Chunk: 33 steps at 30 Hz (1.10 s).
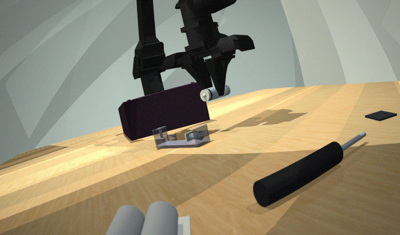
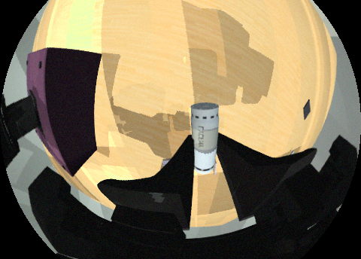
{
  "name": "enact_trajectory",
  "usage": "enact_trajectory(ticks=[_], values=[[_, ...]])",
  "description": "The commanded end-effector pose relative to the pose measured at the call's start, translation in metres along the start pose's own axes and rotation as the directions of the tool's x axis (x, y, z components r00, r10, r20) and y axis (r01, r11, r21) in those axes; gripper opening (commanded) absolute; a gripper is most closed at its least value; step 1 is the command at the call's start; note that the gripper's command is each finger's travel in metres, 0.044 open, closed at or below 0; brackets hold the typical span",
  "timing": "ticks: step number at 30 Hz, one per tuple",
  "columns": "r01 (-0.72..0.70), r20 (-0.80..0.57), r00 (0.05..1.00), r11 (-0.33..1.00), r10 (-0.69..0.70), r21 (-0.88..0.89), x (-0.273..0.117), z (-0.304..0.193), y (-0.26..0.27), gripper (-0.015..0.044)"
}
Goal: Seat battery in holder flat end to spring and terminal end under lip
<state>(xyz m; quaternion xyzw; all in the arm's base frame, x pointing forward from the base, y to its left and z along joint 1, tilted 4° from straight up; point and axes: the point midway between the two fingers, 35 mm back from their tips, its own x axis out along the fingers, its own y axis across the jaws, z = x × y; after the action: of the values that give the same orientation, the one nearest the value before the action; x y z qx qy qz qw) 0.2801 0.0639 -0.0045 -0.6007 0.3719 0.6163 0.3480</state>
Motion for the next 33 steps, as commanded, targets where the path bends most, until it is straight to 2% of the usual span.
enact_trajectory(ticks=[1,7,13,18,23,29,33], values=[[-0.001,-0.006,1.000,0.976,0.002,0.218,-0.003,-0.015,0.000,0.0070],[0.002,-0.009,1.000,0.835,0.003,0.550,-0.007,-0.037,0.003,0.0070],[0.007,-0.012,1.000,0.585,0.004,0.811,-0.011,-0.060,0.008,0.0070],[0.011,-0.013,1.000,0.317,0.006,0.948,-0.014,-0.079,0.014,0.0070],[0.013,-0.014,1.000,0.064,0.007,0.998,-0.017,-0.096,0.019,0.0070],[0.014,-0.014,1.000,0.051,0.010,0.999,-0.017,-0.096,0.019,0.0070],[0.012,-0.015,0.998,0.050,0.064,0.999,-0.009,-0.096,0.020,0.0070]])
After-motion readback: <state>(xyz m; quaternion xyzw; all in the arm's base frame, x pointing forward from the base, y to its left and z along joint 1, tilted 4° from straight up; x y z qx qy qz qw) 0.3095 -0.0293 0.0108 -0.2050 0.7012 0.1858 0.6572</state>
